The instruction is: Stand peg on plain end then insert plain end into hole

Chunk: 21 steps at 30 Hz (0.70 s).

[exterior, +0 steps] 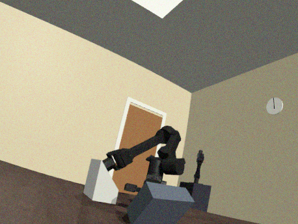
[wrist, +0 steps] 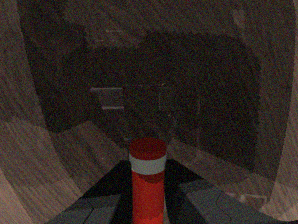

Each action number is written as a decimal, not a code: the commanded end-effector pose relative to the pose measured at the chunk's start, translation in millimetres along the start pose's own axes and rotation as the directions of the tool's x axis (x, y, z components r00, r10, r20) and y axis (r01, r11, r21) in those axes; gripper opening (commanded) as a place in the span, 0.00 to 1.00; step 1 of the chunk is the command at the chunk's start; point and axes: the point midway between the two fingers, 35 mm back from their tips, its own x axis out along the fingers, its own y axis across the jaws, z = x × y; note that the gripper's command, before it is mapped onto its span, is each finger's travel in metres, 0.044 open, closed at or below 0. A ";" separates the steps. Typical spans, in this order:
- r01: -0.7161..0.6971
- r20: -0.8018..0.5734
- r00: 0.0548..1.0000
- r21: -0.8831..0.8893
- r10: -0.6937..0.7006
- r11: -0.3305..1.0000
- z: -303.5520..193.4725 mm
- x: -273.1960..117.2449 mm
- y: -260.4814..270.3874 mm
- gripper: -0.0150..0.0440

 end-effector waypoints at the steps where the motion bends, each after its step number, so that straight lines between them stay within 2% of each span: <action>1: 0.001 0.035 0.999 0.005 -0.001 1.000 -1.4 -2.8 -1.2 0.34; 21: 0.001 0.207 0.978 0.006 -0.002 1.000 -8.9 -13.7 -1.1 0.34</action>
